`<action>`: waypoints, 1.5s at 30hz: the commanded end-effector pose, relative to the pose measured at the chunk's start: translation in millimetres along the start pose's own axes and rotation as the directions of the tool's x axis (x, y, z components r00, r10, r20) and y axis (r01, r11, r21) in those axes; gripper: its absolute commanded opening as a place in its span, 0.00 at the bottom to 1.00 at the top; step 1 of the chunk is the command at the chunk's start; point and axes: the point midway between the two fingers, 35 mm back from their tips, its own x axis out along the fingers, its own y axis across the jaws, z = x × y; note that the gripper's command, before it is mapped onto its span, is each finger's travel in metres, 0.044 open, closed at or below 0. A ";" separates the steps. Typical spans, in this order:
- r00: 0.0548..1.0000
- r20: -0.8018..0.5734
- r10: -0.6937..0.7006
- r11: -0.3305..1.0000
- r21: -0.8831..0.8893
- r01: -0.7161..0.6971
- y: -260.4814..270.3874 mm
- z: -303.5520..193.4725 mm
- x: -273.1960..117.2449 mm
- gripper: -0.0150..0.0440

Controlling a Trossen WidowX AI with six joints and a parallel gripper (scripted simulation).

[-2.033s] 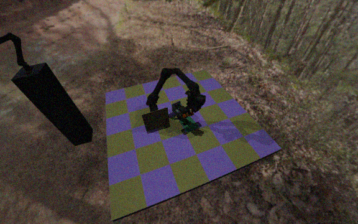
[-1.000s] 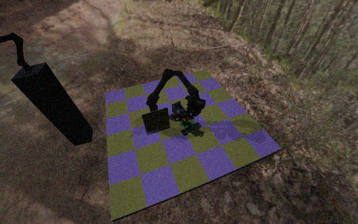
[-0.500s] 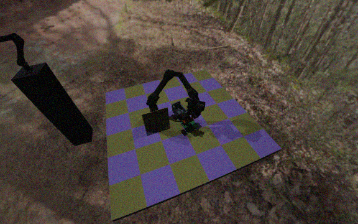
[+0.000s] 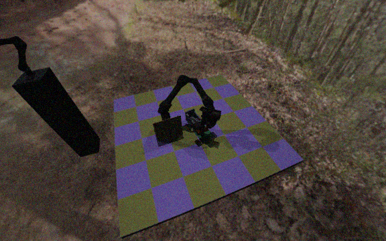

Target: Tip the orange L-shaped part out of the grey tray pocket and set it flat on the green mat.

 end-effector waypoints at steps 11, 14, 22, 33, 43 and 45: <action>1.000 0.001 0.001 1.000 0.001 -0.001 0.8 0.9 -8.3 0.79; 1.000 0.002 0.002 1.000 0.003 -0.002 2.3 2.7 -40.9 0.92; 1.000 0.001 0.004 1.000 0.006 -0.004 0.0 0.6 -87.0 0.93; 1.000 0.010 0.018 1.000 0.010 -0.018 1.8 2.5 -83.1 0.93; 1.000 0.010 0.018 1.000 0.010 -0.018 1.8 2.5 -83.1 0.93; 1.000 0.010 0.018 1.000 0.010 -0.018 1.8 2.5 -83.1 0.93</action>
